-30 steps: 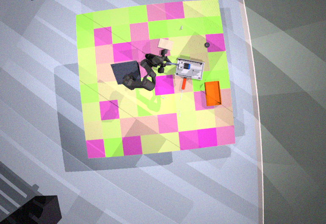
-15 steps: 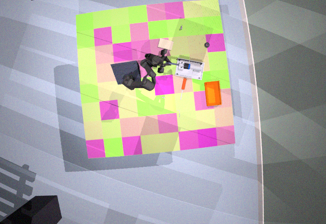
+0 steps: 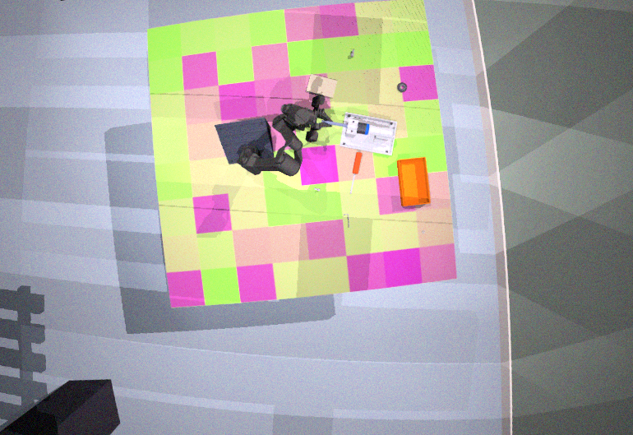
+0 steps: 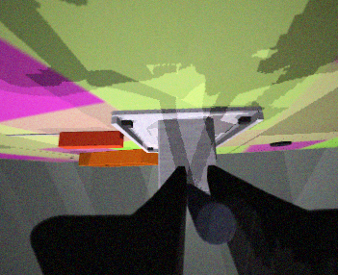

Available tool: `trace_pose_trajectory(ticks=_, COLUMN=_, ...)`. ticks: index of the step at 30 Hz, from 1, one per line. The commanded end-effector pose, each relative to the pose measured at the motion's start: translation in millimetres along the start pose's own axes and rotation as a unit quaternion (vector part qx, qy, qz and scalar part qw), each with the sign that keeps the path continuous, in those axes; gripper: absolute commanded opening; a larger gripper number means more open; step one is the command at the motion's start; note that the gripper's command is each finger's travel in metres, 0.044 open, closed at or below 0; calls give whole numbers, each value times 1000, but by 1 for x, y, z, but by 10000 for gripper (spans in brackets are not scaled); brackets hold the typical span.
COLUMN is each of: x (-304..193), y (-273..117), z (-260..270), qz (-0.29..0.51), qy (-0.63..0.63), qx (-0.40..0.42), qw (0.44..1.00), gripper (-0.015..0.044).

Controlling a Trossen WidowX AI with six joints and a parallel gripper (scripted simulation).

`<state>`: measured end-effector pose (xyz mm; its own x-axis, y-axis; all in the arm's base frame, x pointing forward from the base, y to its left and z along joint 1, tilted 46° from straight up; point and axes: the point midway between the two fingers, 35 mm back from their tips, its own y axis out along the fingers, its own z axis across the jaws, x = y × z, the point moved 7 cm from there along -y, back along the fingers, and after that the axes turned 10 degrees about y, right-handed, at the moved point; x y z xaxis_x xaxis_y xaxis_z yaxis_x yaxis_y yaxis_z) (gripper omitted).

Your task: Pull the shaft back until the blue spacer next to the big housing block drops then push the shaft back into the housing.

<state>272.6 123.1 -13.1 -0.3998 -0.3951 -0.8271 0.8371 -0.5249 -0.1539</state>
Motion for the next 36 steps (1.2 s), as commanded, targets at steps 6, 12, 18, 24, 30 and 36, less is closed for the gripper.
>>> trace_pose_trajectory(ticks=6, x=1, y=-1, z=0, qz=0, qy=2, qx=1, qw=1000, gripper=0)
trace_pose_trajectory(ticks=12, x=1, y=-2, z=0, qz=0, qy=2, qx=1, qw=1000, gripper=0)
trace_pose_trajectory(ticks=18, x=1, y=-2, z=0, qz=0, qy=2, qx=1, qw=1000, gripper=0)
trace_pose_trajectory(ticks=24, x=2, y=-3, z=0, qz=0, qy=2, qx=1, qw=1000, gripper=0)
trace_pose_trajectory(ticks=30, x=2, y=-3, z=0, qz=0, qy=2, qx=1, qw=1000, gripper=0)
trace_pose_trajectory(ticks=36, x=2, y=-4, z=0, qz=0, qy=2, qx=1, qw=1000, gripper=0)
